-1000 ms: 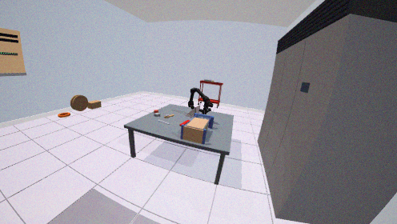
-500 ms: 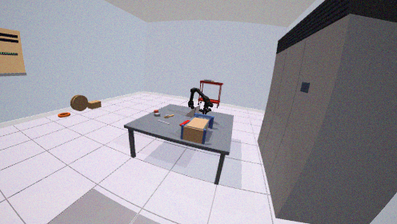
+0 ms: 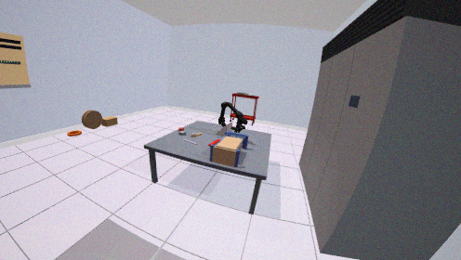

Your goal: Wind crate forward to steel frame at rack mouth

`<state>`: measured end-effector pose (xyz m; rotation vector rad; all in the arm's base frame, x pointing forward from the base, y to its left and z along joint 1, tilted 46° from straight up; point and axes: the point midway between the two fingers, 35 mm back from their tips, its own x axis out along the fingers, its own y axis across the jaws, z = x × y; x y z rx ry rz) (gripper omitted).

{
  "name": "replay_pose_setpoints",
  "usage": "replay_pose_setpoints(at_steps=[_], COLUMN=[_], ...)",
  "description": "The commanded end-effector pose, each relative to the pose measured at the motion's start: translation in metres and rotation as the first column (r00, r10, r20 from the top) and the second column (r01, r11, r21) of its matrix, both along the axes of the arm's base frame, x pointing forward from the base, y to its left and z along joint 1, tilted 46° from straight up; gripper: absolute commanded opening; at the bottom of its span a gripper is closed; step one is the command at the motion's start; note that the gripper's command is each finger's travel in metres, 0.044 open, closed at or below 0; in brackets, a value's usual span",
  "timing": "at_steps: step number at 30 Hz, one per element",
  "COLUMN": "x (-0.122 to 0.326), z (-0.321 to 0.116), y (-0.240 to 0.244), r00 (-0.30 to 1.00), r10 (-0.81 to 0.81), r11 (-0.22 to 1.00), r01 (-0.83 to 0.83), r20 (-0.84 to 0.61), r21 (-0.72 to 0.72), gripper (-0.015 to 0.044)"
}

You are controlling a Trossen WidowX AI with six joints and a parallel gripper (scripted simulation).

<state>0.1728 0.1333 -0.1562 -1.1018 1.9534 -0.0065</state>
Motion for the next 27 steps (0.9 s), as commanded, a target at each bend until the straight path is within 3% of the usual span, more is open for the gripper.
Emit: replay_pose_setpoints(at_steps=[1,27], x=[0.0007,0.0005], z=[-0.0024,-0.0025], y=[-0.0036,-0.0035], r00=[1.0,1.0], r10=[0.018,0.02], r11=[1.0,1.0], r01=[-0.018,-0.02], r20=[-0.022,-0.024], r21=[0.004,0.004], gripper=[0.0,0.0])
